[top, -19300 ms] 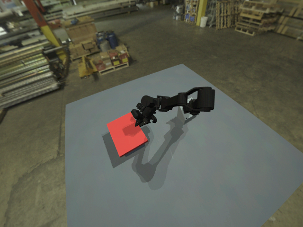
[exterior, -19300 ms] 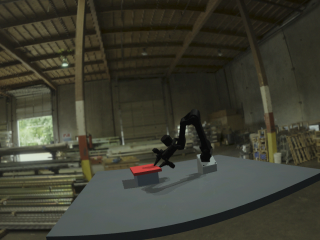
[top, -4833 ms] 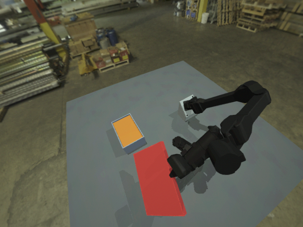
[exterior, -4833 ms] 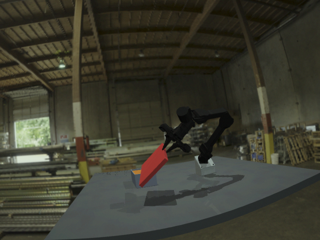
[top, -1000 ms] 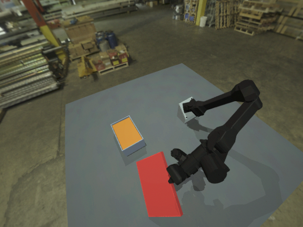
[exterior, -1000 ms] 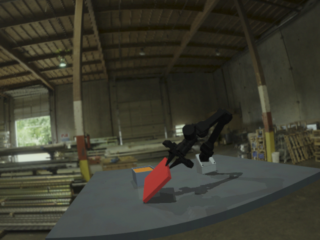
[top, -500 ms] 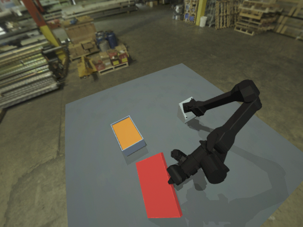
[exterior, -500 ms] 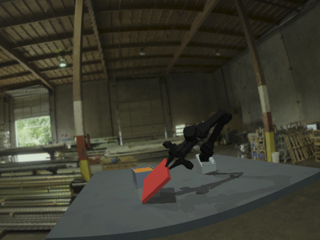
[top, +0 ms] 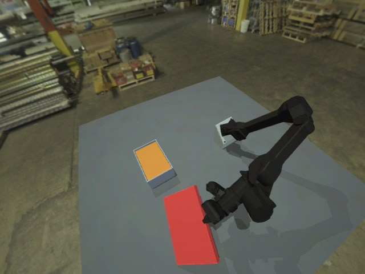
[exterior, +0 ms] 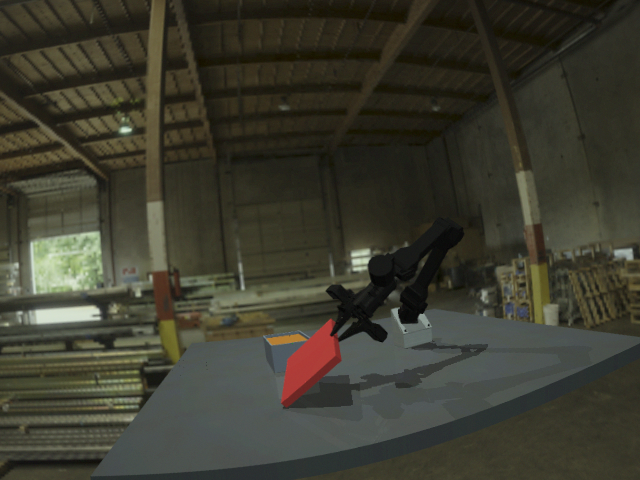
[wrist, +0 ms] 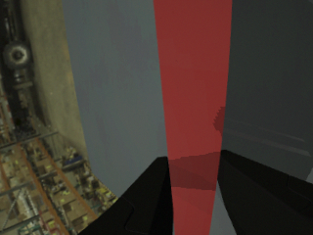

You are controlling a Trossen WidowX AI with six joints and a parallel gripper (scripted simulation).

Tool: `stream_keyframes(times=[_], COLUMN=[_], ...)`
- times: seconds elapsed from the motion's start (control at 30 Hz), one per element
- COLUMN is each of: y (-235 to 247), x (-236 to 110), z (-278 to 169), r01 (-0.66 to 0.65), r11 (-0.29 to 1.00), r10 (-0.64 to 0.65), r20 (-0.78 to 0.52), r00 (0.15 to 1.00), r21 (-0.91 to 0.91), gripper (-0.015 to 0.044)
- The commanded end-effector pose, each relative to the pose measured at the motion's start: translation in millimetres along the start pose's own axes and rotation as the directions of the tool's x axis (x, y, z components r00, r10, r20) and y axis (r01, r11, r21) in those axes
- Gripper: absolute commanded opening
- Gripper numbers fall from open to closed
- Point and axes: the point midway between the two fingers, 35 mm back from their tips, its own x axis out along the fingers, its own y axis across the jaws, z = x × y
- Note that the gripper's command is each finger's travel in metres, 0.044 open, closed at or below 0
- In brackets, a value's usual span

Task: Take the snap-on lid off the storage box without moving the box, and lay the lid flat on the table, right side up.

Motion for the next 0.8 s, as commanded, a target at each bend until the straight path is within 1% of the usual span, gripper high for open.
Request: stream_keyframes(times=[0.0,0.77], y=[-14,-28], x=[7,19], z=[3,3], r01=[0.032,0.032], r11=[0.999,0.999], r10=[-0.032,-0.032], r20=[0.009,0.008], r00=[0.999,0.999], r21=[-0.005,-0.004], gripper=[0.0000,0.0000])
